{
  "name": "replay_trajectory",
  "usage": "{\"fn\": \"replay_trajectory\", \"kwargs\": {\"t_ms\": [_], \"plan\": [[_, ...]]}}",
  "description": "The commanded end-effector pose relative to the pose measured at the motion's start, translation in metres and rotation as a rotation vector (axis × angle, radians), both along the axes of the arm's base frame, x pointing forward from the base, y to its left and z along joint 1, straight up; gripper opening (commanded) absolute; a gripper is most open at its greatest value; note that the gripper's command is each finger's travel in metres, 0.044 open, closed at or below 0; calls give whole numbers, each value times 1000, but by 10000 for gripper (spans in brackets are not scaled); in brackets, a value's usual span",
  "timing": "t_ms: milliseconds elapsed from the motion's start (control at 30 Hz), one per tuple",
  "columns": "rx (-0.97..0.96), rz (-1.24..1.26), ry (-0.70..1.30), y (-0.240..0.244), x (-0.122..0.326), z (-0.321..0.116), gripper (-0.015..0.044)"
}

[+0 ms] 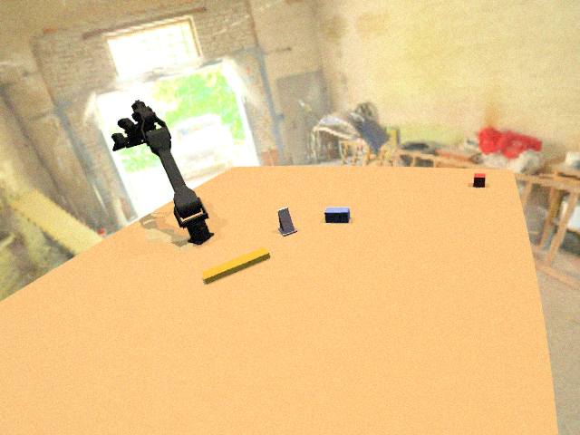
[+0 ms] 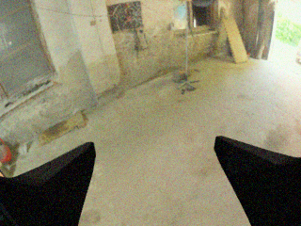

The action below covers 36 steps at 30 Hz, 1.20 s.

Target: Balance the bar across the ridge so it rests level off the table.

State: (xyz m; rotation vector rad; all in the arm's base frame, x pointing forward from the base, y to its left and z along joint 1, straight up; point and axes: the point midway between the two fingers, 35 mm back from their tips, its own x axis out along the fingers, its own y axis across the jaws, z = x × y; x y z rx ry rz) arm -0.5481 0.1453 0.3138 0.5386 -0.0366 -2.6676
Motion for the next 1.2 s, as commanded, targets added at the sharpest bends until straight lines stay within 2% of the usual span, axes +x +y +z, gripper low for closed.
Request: {"fn": "replay_trajectory", "kwargs": {"t_ms": [0,67,100,600,1167], "plan": [[1,-3,0,1,0,0,374],[7,-24,-4,12,4,-1,321],[11,-40,-7,20,8,-2,315],[71,-280,-60,133,70,-14,315],[123,-541,-147,236,171,-30,315]]}}
